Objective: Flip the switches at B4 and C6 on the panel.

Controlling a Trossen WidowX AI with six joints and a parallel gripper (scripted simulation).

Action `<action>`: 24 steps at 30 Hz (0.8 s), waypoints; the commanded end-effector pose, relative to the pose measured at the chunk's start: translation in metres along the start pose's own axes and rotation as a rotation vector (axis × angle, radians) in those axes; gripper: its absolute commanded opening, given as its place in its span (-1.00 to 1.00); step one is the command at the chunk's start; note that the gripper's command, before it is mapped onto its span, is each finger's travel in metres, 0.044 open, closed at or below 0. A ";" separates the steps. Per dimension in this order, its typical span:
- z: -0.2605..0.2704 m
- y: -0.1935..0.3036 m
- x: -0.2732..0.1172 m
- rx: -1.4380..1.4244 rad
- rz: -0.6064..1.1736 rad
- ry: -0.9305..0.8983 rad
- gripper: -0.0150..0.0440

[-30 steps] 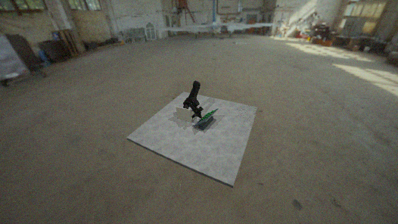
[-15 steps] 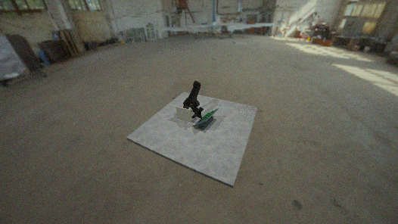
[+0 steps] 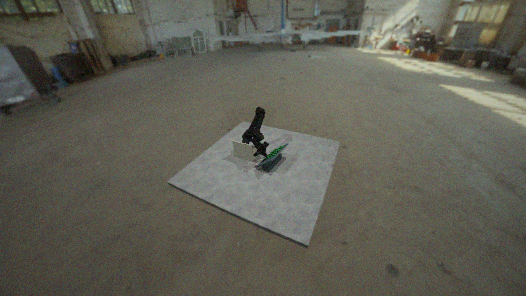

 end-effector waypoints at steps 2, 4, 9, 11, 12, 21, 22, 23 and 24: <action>0.000 0.000 0.001 0.005 0.000 0.006 -0.49; 0.000 0.000 0.001 0.005 0.000 0.006 -0.49; 0.000 0.000 0.002 0.005 0.000 0.006 -0.49; 0.000 0.000 0.002 0.005 0.000 0.006 -0.49; 0.000 0.000 0.002 0.005 0.000 0.006 -0.49; 0.000 0.000 0.003 0.005 0.000 0.005 -0.49; 0.000 0.000 0.003 0.005 0.000 0.005 -0.49; 0.000 0.000 0.004 0.005 0.000 0.005 -0.49; 0.000 0.000 0.004 0.005 0.000 0.005 -0.49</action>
Point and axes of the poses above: the point midway between the two fingers, 35 mm back from their tips, its own x axis out along the fingers, its own z axis across the jaws, y = z × x, the point moved 9 cm from there along -x, back along the fingers, and after that the axes turned 2 degrees about x, right-handed, at the moved point
